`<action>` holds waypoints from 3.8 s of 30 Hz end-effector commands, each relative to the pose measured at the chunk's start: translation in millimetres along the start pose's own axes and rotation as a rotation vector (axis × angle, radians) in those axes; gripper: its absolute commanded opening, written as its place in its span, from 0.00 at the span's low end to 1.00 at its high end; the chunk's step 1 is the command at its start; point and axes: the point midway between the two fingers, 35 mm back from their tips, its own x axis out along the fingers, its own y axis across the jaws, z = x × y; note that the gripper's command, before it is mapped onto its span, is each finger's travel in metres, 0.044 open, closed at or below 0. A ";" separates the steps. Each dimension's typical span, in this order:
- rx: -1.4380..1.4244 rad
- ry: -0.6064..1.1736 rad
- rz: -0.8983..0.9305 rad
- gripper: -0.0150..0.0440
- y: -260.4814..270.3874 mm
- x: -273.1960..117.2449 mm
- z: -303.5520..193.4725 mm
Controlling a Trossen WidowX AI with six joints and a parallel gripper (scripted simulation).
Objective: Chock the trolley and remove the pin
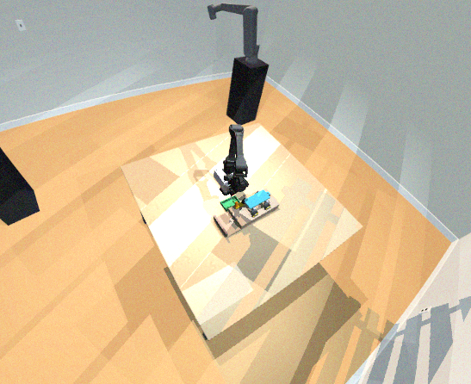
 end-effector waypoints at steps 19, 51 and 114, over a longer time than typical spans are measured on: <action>0.007 0.005 0.097 0.25 21.4 56.0 1.3; 0.007 0.005 0.095 0.58 0.7 60.4 -1.2; 0.007 0.005 0.092 0.58 -27.2 78.7 0.5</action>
